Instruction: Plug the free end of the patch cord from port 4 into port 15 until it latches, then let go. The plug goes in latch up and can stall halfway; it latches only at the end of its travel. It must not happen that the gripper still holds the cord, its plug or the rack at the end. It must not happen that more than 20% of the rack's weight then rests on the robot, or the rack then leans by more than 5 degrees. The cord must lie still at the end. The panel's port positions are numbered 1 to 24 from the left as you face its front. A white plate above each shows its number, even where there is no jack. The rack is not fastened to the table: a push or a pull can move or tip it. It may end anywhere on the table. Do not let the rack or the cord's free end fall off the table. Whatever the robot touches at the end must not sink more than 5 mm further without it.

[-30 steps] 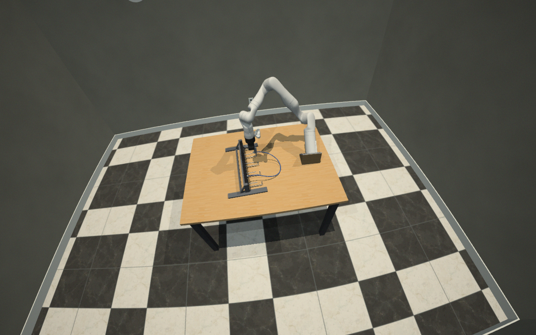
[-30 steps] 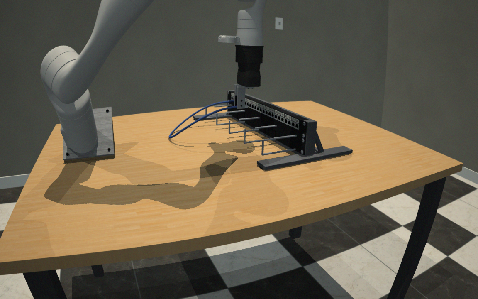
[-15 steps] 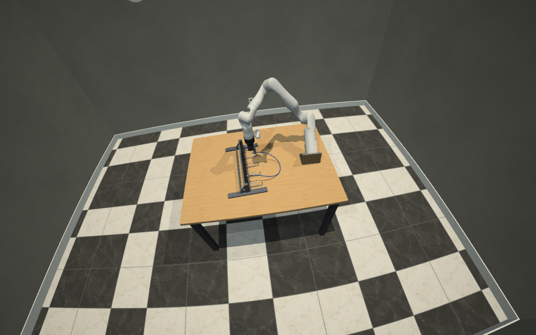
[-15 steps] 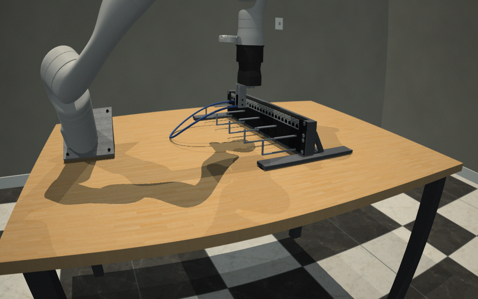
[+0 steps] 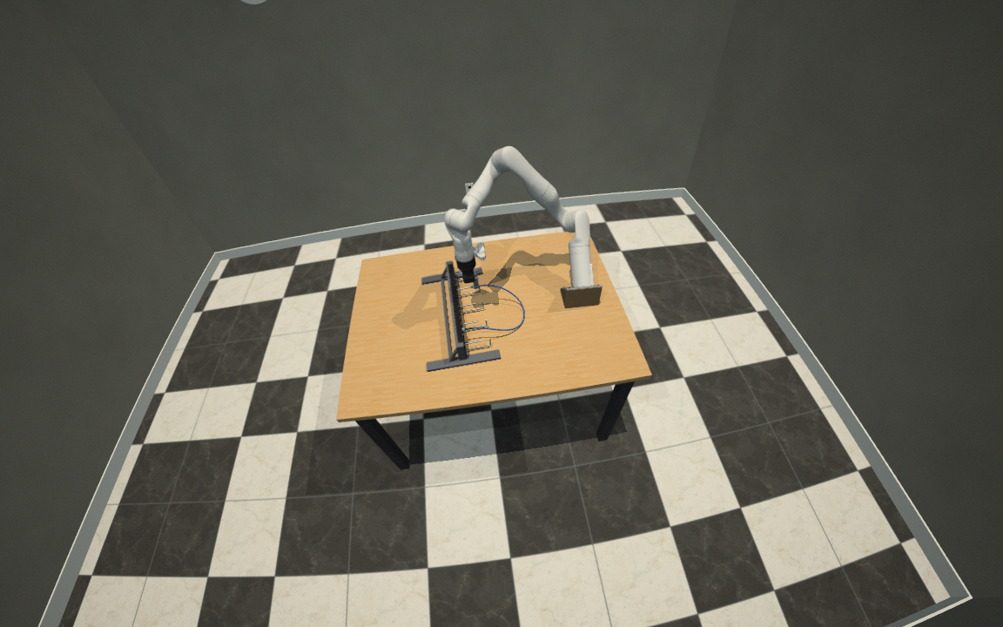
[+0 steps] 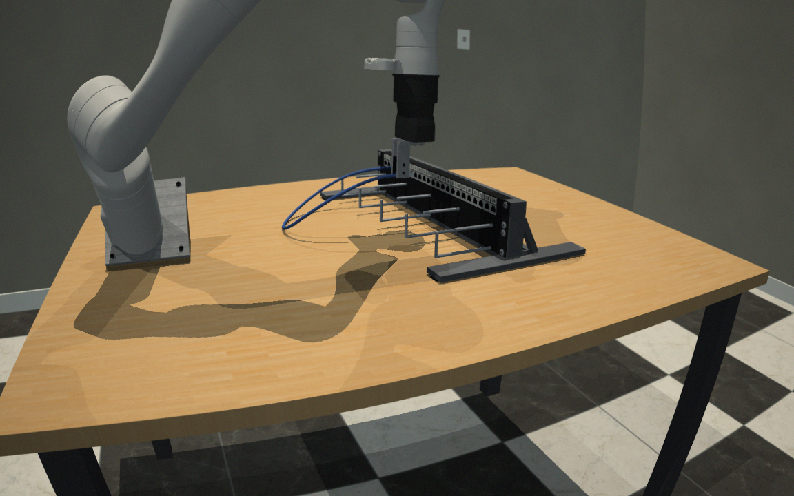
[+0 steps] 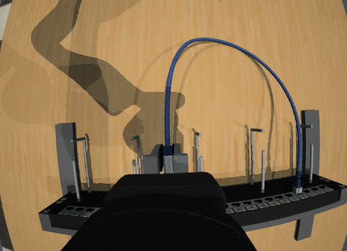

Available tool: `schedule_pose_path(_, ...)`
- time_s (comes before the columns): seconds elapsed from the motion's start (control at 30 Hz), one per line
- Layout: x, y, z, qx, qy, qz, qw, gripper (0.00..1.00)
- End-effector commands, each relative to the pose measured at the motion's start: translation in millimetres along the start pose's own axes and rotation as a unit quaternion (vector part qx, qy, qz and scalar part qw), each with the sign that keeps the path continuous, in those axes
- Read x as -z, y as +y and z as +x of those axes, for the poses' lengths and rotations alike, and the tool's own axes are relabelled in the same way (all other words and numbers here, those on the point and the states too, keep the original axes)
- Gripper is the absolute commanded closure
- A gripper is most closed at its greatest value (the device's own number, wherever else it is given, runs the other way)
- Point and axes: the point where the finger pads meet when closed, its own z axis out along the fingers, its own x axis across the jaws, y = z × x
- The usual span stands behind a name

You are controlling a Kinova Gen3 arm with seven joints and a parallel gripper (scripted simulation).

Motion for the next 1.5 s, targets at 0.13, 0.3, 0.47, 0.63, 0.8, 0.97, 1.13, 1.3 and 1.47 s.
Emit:
schedule_pose_path(0.13, 0.9, 1.4, 1.7, 0.003, 0.0, -0.001, 1.0, 1.0)
schedule_pose_path(0.3, 1.0, 1.7, 2.0, 0.005, 0.0, -0.001, 1.0, 1.0)
schedule_pose_path(0.47, 1.1, 2.1, 2.4, 0.006, 0.0, -0.001, 1.0, 1.0)
schedule_pose_path(0.63, 1.2, 2.4, 2.7, 0.007, 0.0, -0.001, 1.0, 1.0)
schedule_pose_path(0.8, 1.2, 2.5, 2.8, 0.008, 0.0, -0.001, 1.0, 1.0)
schedule_pose_path(0.97, 1.3, 2.6, 2.9, 0.008, 0.0, -0.001, 1.0, 1.0)
schedule_pose_path(1.13, 1.3, 2.6, 2.9, 0.008, 0.0, -0.001, 1.0, 1.0)
schedule_pose_path(1.3, 1.3, 2.6, 2.9, 0.008, 0.0, -0.001, 1.0, 1.0)
schedule_pose_path(1.47, 1.3, 2.6, 2.9, 0.008, 0.0, -0.001, 1.0, 1.0)
